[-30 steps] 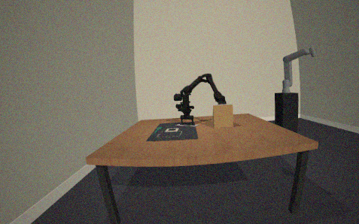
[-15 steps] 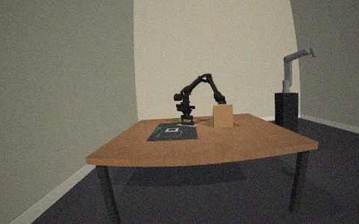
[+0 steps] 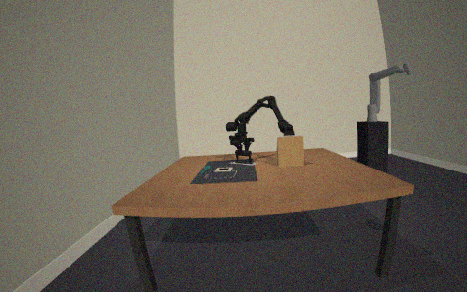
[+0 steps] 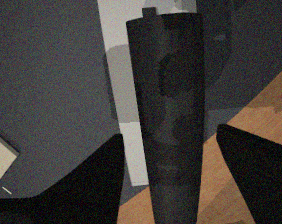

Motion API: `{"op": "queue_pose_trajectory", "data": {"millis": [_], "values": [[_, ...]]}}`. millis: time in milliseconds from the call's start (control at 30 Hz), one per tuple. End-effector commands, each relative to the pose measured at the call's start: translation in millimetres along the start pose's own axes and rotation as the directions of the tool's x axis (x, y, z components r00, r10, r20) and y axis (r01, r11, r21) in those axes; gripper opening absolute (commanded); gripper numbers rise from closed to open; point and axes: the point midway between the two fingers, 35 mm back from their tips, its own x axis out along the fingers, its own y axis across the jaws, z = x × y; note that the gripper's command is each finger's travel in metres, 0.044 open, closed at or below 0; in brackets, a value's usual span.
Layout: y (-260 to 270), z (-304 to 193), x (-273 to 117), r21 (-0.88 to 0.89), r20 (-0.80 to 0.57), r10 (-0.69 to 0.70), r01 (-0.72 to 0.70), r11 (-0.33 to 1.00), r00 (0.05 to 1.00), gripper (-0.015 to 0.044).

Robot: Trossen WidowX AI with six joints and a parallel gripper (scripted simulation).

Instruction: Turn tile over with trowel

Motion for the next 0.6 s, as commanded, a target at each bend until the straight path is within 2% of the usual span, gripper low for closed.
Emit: {"op": "queue_pose_trajectory", "data": {"millis": [0, 233, 367, 567], "values": [[0.2, -0.2, 0.5, 0.005, -0.001, 0.001, -0.001, 1.000, 1.000, 0.0270], [0.4, -0.1, -1.9, 0.005, -0.001, 0.001, -0.001, 1.000, 1.000, 0.0270], [0.6, -0.1, -41.9, 0.005, -0.002, 0.002, -0.002, 1.000, 1.000, 0.0270], [0.5, -0.2, -44.4, 0.005, -0.002, 0.002, -0.002, 1.000, 1.000, 0.0270]]}}
